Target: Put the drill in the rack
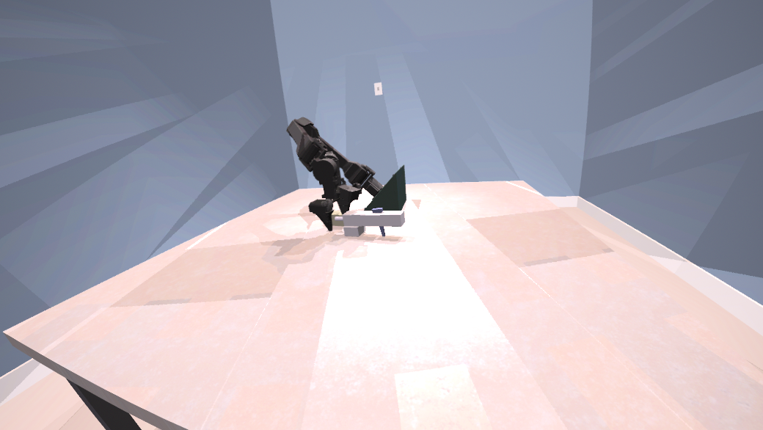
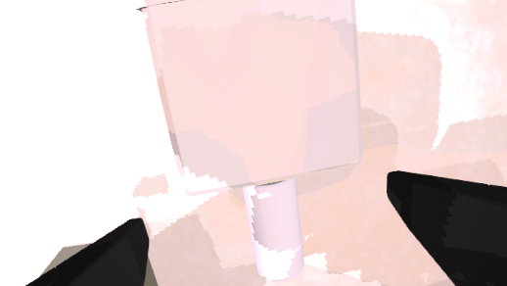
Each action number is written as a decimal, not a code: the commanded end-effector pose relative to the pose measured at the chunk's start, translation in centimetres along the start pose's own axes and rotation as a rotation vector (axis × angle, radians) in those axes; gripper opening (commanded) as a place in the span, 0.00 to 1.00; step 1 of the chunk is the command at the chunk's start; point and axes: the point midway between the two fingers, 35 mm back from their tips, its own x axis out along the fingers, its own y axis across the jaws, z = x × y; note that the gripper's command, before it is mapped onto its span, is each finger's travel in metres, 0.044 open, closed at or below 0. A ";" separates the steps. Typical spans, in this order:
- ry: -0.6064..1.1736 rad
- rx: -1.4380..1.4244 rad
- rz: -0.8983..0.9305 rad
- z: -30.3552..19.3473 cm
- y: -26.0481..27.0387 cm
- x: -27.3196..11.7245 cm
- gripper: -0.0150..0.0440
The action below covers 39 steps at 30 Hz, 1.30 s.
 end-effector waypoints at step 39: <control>0.008 -0.006 0.000 -1.0 0.1 1.0 0.25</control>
